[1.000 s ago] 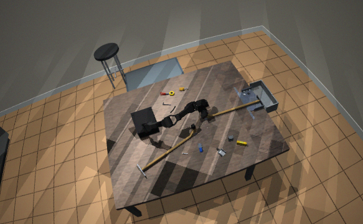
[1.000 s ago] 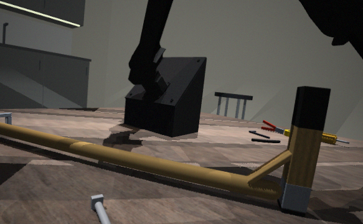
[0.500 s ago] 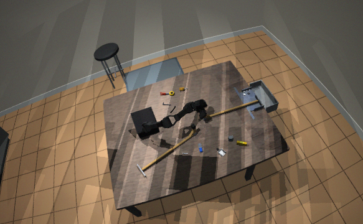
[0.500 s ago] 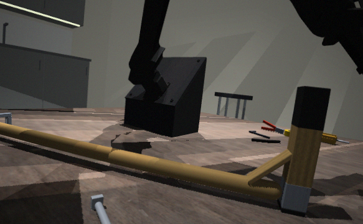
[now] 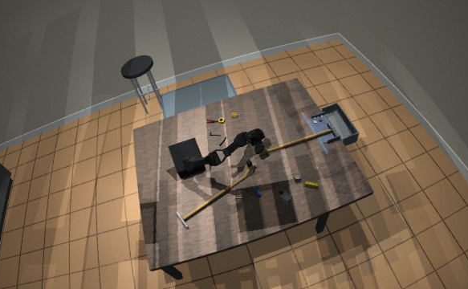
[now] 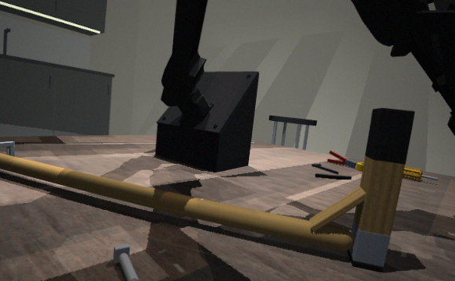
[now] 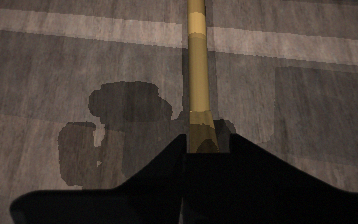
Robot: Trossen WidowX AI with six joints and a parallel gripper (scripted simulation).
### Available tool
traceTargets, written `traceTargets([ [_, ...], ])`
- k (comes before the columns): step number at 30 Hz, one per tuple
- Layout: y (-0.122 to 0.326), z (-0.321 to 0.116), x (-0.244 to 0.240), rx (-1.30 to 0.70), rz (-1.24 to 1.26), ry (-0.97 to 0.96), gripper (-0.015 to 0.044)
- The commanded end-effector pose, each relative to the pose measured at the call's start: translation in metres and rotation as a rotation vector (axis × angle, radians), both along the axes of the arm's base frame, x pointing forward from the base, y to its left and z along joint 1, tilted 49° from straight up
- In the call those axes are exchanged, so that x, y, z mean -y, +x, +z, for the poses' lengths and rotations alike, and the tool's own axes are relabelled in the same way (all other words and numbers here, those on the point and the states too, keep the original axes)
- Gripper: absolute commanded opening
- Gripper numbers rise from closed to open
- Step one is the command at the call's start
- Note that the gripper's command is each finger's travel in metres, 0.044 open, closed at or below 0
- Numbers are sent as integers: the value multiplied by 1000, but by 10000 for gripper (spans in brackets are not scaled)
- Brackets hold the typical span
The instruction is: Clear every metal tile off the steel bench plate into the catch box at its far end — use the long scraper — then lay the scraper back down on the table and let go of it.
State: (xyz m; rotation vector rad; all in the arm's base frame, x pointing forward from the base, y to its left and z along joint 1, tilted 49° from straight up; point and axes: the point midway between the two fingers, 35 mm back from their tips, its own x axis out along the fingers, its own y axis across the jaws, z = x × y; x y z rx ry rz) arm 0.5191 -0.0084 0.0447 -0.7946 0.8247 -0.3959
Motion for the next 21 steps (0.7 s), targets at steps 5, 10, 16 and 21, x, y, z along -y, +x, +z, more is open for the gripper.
traceTargets([
  [5,-8,8,-3,18,2,2,0],
  [10,-13,9,-3,18,3,2,0],
  [16,-19,9,-4,18,3,2,0],
  [21,-25,10,-4,18,4,2,0],
])
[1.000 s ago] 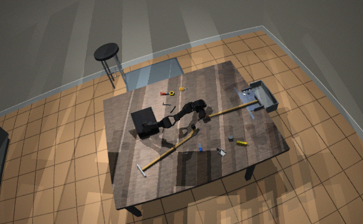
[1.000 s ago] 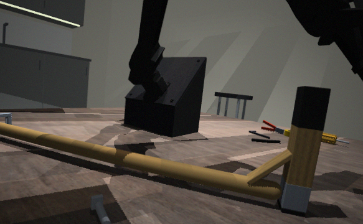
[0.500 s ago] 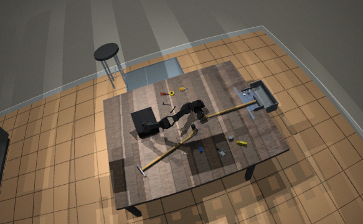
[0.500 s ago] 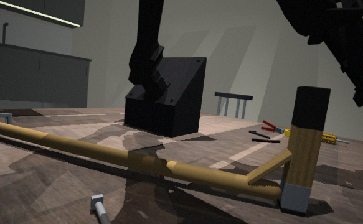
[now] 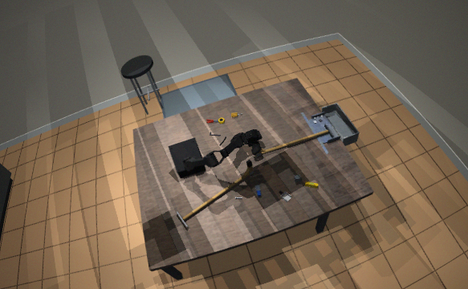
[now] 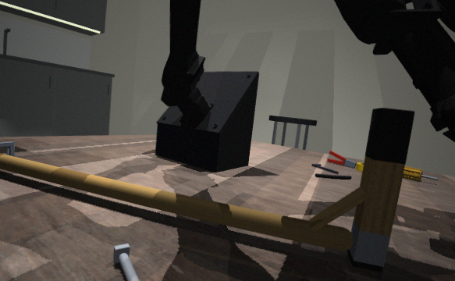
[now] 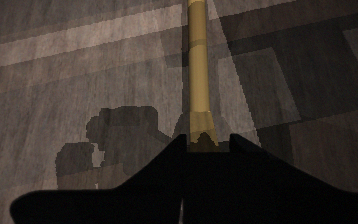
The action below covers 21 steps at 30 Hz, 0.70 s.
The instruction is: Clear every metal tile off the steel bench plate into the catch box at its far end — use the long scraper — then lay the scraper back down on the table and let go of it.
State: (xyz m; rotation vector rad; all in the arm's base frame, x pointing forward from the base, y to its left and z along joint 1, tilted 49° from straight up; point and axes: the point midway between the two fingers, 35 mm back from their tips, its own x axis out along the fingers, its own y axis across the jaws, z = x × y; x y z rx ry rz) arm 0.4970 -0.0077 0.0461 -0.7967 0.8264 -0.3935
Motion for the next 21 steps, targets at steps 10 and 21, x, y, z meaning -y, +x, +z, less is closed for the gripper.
traceTargets([
  [10,-13,9,-3,21,3,3,0],
  [21,-26,9,-3,20,4,3,0],
])
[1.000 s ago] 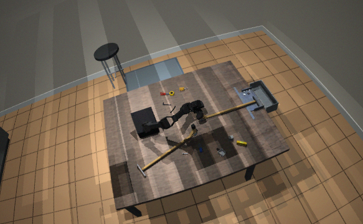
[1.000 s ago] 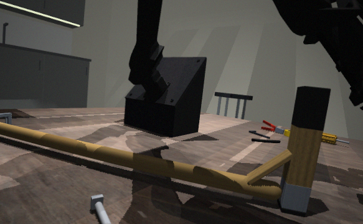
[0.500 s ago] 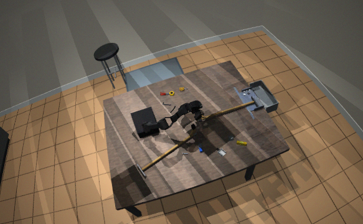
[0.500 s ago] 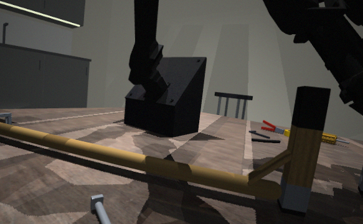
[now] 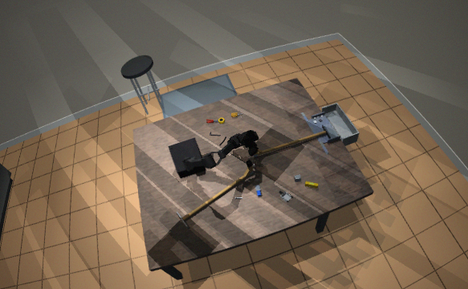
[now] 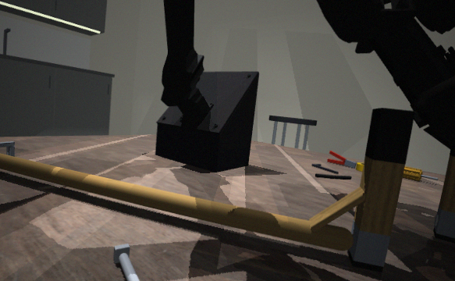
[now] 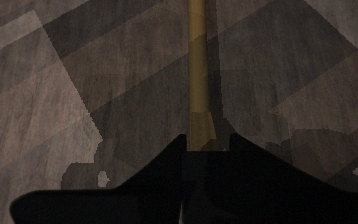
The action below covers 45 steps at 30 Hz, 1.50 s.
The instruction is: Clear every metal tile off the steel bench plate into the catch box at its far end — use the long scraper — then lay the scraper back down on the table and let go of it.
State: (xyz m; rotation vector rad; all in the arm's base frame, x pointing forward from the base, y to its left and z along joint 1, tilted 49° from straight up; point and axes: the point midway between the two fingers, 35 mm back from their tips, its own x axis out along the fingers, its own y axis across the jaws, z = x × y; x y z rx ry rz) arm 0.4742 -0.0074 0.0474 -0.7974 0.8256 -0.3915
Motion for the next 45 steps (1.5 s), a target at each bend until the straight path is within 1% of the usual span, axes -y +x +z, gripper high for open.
traceTargets([
  [1,-4,7,-3,20,2,3,0],
  [45,-55,6,0,20,6,3,0],
])
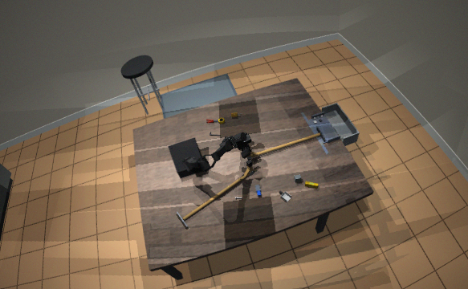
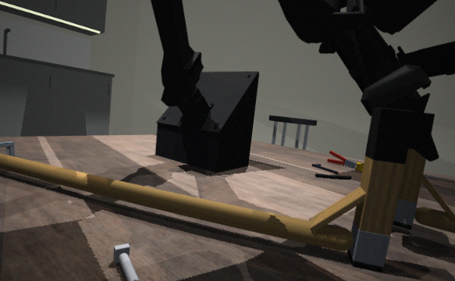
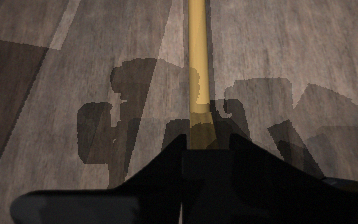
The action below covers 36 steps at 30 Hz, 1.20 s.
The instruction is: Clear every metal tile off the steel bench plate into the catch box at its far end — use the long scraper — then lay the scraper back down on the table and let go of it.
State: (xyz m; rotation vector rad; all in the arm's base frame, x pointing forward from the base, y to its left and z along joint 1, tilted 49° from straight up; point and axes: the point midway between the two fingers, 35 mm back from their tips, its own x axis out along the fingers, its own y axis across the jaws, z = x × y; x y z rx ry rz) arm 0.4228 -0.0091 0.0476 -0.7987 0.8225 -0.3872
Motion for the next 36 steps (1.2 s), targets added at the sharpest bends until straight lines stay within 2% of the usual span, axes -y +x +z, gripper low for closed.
traceTargets([
  [1,-4,6,-1,19,1,2,0],
  [36,-46,2,3,19,4,2,0],
])
